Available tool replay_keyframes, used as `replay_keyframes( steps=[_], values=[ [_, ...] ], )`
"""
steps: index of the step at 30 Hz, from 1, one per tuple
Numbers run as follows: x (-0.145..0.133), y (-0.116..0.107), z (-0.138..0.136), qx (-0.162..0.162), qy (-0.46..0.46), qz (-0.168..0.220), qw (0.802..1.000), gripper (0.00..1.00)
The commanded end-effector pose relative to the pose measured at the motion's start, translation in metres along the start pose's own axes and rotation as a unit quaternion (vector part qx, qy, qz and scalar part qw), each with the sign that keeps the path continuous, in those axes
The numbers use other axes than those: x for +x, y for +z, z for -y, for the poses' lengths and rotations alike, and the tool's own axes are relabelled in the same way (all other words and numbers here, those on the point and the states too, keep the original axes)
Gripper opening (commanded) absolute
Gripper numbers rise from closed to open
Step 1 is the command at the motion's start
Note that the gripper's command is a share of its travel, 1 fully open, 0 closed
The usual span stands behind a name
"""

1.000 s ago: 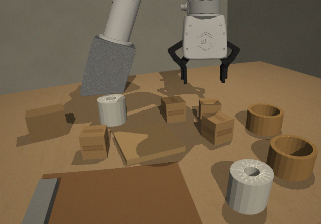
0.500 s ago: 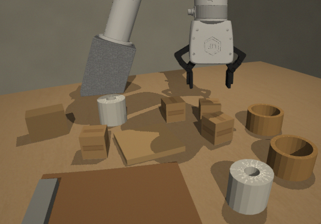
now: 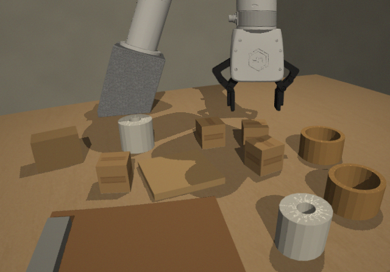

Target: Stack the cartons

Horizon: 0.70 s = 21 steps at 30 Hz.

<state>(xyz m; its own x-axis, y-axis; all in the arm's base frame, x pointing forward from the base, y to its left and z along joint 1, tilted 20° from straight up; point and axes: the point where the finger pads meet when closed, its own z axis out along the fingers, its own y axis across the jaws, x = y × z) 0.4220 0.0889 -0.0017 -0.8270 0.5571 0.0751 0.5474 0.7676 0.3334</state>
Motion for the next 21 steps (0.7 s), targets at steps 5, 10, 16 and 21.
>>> replay_keyframes(
  steps=[5,10,16,21],
  values=[
    [-0.001,0.009,-0.001,-0.001,0.000,0.001,1.000,1.00],
    [-0.001,0.017,-0.001,-0.001,0.000,0.001,1.000,1.00],
    [-0.001,0.024,-0.001,0.000,0.000,0.001,1.000,1.00],
    [-0.001,0.032,-0.001,-0.001,0.000,0.001,1.000,1.00]
  ],
)
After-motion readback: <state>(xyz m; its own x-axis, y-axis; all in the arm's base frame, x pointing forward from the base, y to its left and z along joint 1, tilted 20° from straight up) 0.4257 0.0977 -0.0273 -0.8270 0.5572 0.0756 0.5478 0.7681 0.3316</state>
